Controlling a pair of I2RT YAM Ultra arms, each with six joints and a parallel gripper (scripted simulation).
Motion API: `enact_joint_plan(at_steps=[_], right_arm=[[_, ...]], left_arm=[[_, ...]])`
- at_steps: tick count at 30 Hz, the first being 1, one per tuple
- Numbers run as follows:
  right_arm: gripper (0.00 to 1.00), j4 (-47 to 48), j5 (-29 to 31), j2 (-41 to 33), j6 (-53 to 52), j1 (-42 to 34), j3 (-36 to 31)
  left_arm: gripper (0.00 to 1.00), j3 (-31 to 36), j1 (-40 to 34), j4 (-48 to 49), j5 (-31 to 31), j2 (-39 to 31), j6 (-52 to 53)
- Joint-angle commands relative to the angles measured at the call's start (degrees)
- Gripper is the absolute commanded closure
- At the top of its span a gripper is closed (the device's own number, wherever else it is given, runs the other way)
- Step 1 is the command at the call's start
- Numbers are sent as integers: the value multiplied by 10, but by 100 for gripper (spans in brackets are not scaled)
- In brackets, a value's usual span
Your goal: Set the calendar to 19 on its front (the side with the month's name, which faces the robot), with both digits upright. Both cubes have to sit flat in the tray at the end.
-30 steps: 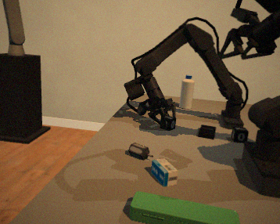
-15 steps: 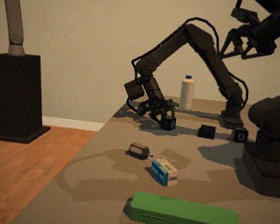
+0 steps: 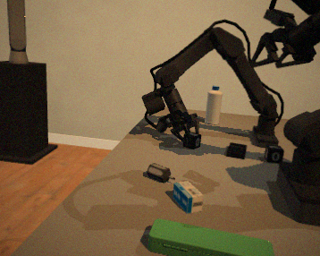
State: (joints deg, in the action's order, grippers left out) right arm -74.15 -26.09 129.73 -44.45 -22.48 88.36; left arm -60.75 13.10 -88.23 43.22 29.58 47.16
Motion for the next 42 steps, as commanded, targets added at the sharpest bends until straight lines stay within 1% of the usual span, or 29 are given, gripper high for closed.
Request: enact_joint_plan(at_steps=[1,3,4,5,7,8,11,16,19,22,24,28,33,36,38,39,41,42], right_arm=[[62,4,-5,-28,-6,0,-8],[63,0,-2,-23,-2,0,-2],[74,7,-5,-29,-6,0,-10],[63,8,-4,-29,-1,1,-12],[63,8,-4,-29,-1,1,-12],[60,-8,-3,-31,-2,1,-5],[60,-29,-3,-44,-2,1,10],[60,-92,-4,-78,-3,0,42],[60,-113,-4,-82,-3,1,58],[60,-86,2,-71,6,3,56],[60,-86,2,-71,6,3,56],[60,-27,8,-38,13,11,23],[60,-28,4,-17,11,14,15],[60,-2,40,-30,26,15,26],[60,24,87,-46,26,19,30],[60,40,110,-56,5,14,22],[60,40,110,-56,5,14,22],[60,64,143,-67,-9,5,14]], left_arm=[[0,0,-5,-9,12,-7,-1],[0,0,-5,-9,12,-7,-1],[0,0,-5,-9,12,-7,-1],[0,0,-5,-9,12,-7,-1],[0,0,-5,-9,12,-7,-1],[0,0,-5,-9,12,-7,-1],[0,0,-5,-9,12,-7,-1],[0,0,-5,-9,12,-7,-1],[0,0,-5,-9,12,-7,-1],[0,0,-5,-9,12,-7,-1],[0,0,-5,-9,12,-7,-1],[0,0,-5,-9,12,-7,-1],[0,0,-5,-9,12,-7,-1],[0,0,-5,-9,12,-7,-1],[0,0,-5,-9,12,-7,-1],[0,0,-5,-9,12,-7,-1],[0,0,-5,-9,12,-7,-1],[0,0,-5,-9,12,-7,-1]])
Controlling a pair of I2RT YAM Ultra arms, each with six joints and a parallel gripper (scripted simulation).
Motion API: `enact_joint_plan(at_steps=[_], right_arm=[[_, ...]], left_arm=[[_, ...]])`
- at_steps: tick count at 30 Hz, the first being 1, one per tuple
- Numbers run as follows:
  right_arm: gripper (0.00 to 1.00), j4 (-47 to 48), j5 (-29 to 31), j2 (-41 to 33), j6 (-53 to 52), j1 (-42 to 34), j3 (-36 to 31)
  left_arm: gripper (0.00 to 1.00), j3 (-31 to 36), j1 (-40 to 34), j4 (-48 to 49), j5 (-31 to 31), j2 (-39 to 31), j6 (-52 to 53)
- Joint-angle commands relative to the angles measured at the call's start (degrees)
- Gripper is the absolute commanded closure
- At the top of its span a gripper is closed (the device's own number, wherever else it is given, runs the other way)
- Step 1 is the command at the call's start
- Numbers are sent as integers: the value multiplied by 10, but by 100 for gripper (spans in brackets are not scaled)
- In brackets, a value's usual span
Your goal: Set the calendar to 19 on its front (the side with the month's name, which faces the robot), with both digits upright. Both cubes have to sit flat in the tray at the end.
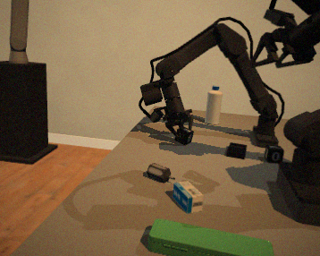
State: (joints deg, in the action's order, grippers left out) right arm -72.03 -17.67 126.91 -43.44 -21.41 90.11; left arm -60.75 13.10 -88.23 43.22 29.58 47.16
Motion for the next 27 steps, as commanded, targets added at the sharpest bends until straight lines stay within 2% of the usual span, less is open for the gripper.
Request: enact_joint_plan(at_steps=[1,13,14,16,18,27], right_arm=[[60,56,79,-48,-28,-14,-10],[60,204,307,-153,-148,-121,-125],[60,215,326,-158,-161,-131,-135],[60,215,326,-158,-161,-131,-135],[60,244,381,-169,-202,-156,-161],[60,328,549,-190,-337,-260,-260]], left_arm=[[0,0,-5,-9,12,-7,-1],[0,0,-5,-9,12,-7,-1],[0,0,-5,-9,12,-7,-1],[0,0,-5,-9,12,-7,-1],[0,0,-5,-9,12,-7,-1],[0,0,-5,-9,12,-7,-1]])
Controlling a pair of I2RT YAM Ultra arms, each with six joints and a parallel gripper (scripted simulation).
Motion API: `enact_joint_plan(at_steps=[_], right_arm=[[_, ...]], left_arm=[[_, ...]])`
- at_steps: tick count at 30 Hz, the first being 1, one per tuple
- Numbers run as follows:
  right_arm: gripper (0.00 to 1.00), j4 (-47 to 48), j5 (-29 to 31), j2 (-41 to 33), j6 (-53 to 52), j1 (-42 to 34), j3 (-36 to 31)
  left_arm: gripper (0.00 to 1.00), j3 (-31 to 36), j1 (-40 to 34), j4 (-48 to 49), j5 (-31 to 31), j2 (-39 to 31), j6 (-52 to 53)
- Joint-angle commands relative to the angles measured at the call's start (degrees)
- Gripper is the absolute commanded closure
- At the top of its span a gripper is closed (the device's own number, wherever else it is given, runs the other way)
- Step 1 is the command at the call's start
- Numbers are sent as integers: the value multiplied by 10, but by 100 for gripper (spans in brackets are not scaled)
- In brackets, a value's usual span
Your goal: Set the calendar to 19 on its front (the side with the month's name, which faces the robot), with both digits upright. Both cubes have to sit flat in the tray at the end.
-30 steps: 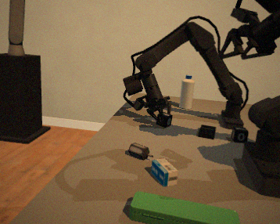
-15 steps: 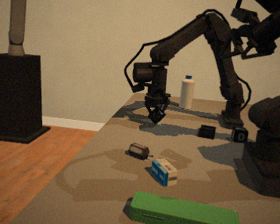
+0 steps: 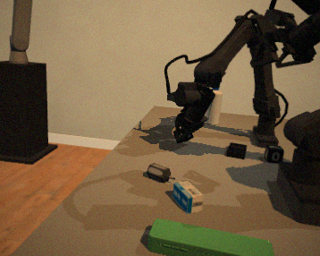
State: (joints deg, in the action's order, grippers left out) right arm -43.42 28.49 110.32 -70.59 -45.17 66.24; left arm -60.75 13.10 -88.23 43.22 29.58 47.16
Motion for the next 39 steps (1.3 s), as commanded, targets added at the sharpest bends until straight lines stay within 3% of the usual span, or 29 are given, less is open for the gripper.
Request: enact_joint_plan(at_steps=[1,14,39], right_arm=[[60,51,105,-19,-78,-35,-32],[60,124,261,-1,-197,-155,-133],[60,133,257,10,-185,-156,-137]], left_arm=[[0,0,-5,-9,12,-7,-1],[0,0,-5,-9,12,-7,-1],[0,0,-5,-9,12,-7,-1]])
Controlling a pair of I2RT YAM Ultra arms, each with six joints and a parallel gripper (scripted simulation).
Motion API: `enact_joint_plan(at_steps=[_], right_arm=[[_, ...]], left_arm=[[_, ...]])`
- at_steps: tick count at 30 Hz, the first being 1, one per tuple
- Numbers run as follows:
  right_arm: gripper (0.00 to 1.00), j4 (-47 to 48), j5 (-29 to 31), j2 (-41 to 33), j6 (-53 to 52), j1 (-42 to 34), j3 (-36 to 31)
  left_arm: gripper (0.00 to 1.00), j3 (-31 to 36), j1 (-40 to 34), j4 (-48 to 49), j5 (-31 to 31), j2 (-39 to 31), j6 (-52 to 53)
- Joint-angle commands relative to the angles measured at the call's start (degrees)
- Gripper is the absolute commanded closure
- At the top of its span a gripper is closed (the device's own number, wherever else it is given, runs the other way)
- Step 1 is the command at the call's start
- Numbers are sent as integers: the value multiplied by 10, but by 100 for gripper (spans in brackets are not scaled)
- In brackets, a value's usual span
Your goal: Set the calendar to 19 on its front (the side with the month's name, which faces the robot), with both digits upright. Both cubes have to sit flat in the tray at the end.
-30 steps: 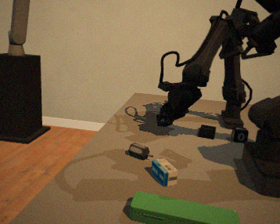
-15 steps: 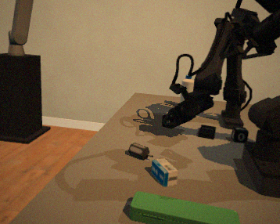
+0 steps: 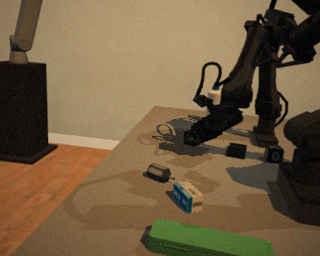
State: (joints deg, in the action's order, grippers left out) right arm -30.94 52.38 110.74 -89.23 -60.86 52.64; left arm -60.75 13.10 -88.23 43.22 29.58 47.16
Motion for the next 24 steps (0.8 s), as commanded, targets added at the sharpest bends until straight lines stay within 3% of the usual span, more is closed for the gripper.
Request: enact_joint_plan(at_steps=[1,24], right_arm=[[60,8,18,6,2,1,-1],[60,26,23,24,-12,-8,-11]], left_arm=[[0,0,-5,-9,12,-7,-1],[0,0,-5,-9,12,-7,-1]])
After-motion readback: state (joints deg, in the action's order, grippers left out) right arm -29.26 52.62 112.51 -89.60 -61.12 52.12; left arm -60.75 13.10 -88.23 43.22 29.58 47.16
